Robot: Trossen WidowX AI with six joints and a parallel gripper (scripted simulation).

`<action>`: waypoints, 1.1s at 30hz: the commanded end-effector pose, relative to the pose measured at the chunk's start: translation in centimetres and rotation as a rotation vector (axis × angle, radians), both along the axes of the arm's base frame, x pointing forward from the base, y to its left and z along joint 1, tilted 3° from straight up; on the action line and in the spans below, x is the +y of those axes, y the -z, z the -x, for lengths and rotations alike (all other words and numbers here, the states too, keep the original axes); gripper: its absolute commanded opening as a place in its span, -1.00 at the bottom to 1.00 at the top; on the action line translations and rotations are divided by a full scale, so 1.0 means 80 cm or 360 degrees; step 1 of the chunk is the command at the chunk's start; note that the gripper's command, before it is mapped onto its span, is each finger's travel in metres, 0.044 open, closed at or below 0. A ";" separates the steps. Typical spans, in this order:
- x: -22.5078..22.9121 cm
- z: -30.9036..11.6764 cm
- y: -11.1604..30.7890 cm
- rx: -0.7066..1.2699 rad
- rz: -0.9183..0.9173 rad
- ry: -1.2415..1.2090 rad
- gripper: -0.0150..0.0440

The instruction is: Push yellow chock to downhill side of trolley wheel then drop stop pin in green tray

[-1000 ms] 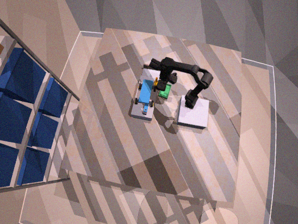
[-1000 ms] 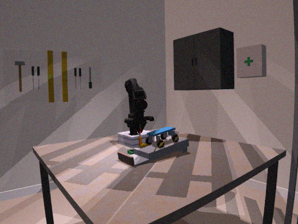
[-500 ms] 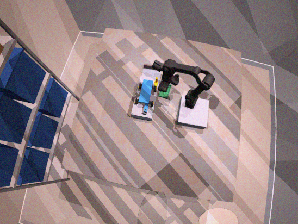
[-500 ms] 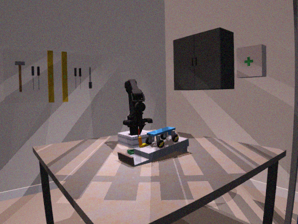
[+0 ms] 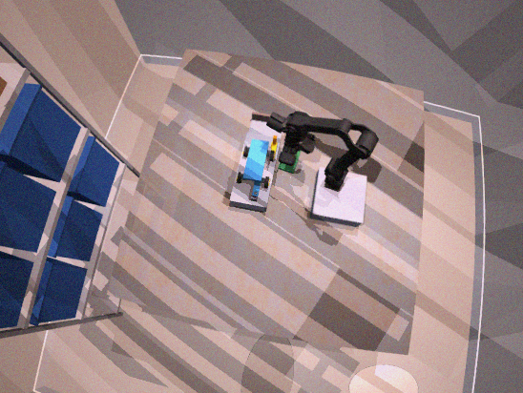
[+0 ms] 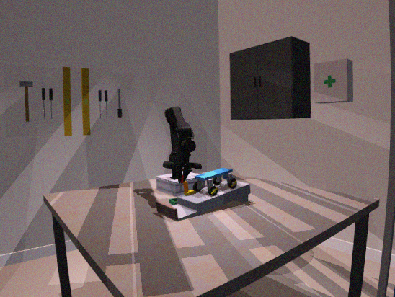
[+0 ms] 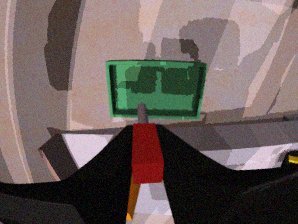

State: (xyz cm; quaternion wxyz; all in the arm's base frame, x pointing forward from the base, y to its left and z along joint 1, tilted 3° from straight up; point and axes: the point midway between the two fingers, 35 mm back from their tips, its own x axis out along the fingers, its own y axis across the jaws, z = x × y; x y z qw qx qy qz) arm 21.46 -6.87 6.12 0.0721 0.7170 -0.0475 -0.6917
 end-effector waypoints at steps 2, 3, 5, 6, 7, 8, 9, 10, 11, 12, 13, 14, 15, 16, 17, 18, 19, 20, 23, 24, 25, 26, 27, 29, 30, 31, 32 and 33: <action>-0.009 0.001 0.019 0.0003 0.0083 0.0011 -0.49; -0.011 0.000 0.022 0.0003 0.0084 0.0011 -0.49; -0.015 0.000 0.029 0.0003 0.0086 0.0012 -0.49; -0.017 0.000 0.032 0.0003 0.0086 0.0012 -0.49; -0.019 0.000 0.035 0.0003 0.0087 0.0012 -0.49; -0.021 0.000 0.039 0.0003 0.0087 0.0012 -0.49; -0.023 0.000 0.042 0.0003 0.0087 0.0012 -0.49; -0.025 0.000 0.045 0.0003 0.0087 0.0012 -0.49; -0.027 0.000 0.048 0.0003 0.0088 0.0012 -0.49; -0.029 0.000 0.051 0.0003 0.0088 0.0012 -0.49; -0.031 0.001 0.054 0.0003 0.0088 0.0012 -0.49; -0.033 0.001 0.057 0.0003 0.0088 0.0012 -0.49; -0.034 0.001 0.059 0.0003 0.0089 0.0012 -0.49; -0.034 0.001 0.060 0.0003 0.0089 0.0012 -0.49; -0.034 0.001 0.060 0.0003 0.0089 0.0012 -0.49; -0.034 0.001 0.060 0.0003 0.0089 0.0012 -0.49; -0.034 0.001 0.060 0.0003 0.0089 0.0012 -0.49; -0.034 0.001 0.060 0.0003 0.0089 0.0012 -0.40; -0.033 0.001 0.060 0.0003 0.0088 0.0012 -0.14; -0.032 0.001 0.060 0.0003 0.0088 0.0012 -0.05; -0.031 0.001 0.060 0.0003 0.0088 0.0012 0.04; -0.030 0.001 0.060 0.0003 0.0088 0.0012 0.13; -0.029 0.001 0.060 0.0003 0.0088 0.0012 0.15; -0.028 0.000 0.061 0.0003 0.0088 0.0012 0.15; -0.027 0.000 0.061 0.0003 0.0088 0.0012 0.15; -0.026 0.000 0.061 0.0003 0.0087 0.0012 0.15; -0.025 0.000 0.062 0.0003 0.0087 0.0012 0.15; -0.024 0.000 0.062 0.0003 0.0087 0.0012 0.15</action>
